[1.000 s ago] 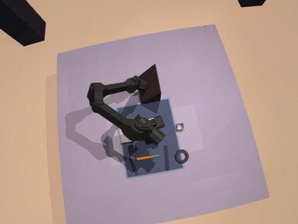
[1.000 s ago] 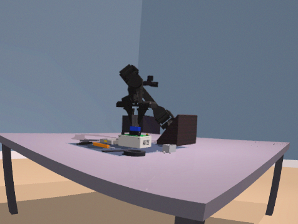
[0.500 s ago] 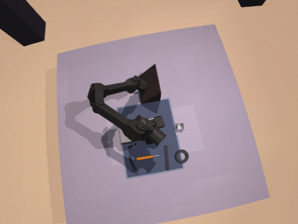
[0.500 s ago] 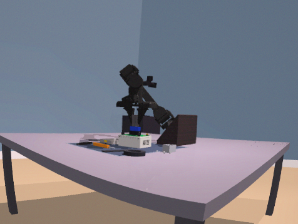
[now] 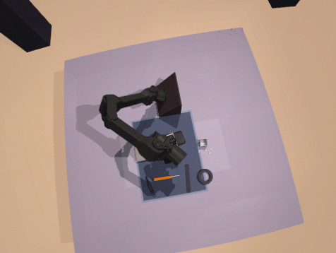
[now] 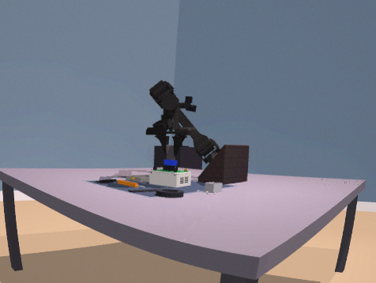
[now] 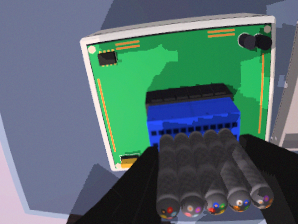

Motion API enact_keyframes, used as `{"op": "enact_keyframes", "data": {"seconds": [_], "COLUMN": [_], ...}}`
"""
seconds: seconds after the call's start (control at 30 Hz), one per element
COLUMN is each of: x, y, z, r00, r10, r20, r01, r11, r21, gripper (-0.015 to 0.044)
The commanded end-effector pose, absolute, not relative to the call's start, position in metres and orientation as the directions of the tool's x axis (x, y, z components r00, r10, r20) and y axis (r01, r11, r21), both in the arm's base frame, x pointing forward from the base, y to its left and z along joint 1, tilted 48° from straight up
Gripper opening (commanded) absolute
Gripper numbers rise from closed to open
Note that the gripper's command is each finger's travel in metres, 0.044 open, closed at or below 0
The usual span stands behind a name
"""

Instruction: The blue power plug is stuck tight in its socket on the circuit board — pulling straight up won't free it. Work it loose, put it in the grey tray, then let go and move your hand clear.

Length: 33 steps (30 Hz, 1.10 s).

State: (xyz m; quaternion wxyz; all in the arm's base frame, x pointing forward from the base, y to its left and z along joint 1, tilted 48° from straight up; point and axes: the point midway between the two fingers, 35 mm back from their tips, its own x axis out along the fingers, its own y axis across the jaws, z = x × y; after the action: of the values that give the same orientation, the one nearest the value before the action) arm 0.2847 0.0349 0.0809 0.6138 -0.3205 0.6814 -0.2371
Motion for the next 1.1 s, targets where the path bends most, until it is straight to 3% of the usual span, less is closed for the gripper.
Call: {"op": "enact_keyframes", "data": {"seconds": [0.0, 0.17, 0.57, 1.07], "x": [0.285, 0.285, 0.282, 0.285], "y": [0.039, 0.04, 0.055, 0.042], "z": [0.097, 0.096, 0.081, 0.101], "r00": [-0.028, -0.025, 0.011, -0.029], "r10": [-0.648, -0.661, -0.823, -0.641], "r20": [-0.761, -0.75, -0.569, -0.767], "r01": [-0.145, -0.145, -0.147, -0.145], "r11": [0.756, 0.745, 0.561, 0.762], "r21": [-0.639, -0.652, -0.815, -0.631], "gripper": [0.0, 0.0, 0.0, 0.0]}}
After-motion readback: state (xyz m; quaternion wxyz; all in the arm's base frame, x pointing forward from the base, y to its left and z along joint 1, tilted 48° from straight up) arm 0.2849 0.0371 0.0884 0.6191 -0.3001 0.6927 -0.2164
